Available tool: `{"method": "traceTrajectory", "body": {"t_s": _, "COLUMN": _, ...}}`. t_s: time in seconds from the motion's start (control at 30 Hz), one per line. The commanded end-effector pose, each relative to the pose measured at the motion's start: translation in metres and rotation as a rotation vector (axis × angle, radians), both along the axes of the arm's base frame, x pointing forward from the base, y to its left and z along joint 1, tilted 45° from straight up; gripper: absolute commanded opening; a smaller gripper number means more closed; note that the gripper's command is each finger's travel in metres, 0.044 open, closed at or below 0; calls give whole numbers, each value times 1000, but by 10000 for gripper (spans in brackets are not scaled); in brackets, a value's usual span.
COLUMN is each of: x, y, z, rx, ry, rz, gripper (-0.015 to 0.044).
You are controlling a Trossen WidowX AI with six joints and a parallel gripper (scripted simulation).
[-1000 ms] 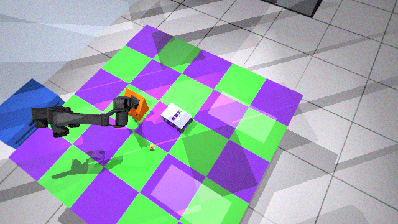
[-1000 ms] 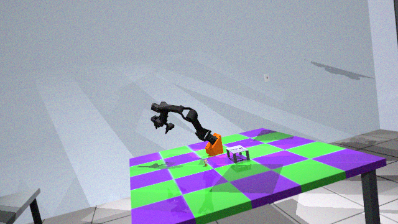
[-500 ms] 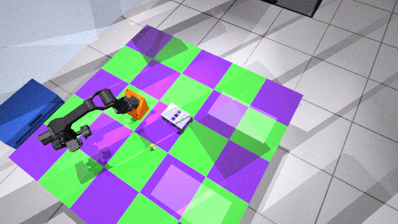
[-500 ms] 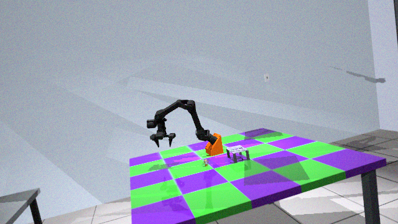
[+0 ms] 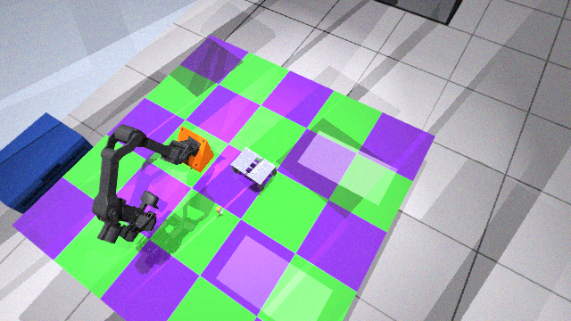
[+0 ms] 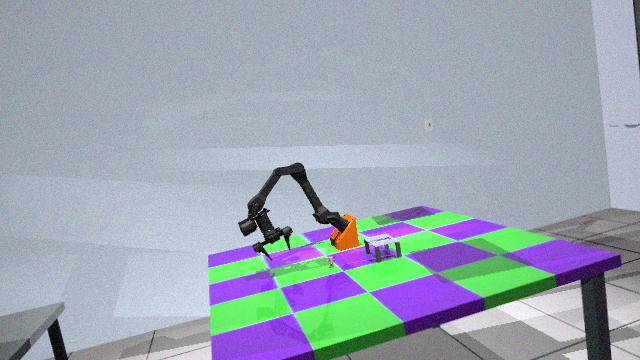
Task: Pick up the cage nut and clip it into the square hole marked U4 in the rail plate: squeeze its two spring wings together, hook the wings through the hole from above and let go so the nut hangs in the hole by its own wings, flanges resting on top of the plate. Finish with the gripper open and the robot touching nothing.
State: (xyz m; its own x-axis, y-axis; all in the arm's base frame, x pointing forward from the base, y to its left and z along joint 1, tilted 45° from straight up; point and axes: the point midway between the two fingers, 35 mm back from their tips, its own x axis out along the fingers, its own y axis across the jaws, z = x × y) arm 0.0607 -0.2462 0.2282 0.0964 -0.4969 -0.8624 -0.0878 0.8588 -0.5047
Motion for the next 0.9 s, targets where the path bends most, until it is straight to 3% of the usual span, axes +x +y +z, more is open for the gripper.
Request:
{"method": "traceTrajectory", "body": {"t_s": 0.0, "x": 31, "y": 10, "z": -16, "rx": 37, "ry": 81, "rz": 124, "gripper": 440}}
{"method": "traceTrajectory", "body": {"t_s": 0.43, "x": 126, "y": 73, "z": -65, "rx": 11, "ry": 477, "rz": 616, "gripper": 440}}
{"method": "traceTrajectory", "body": {"t_s": 0.87, "x": 185, "y": 175, "z": -93, "rx": -316, "ry": 867, "rz": 1114, "gripper": 440}}
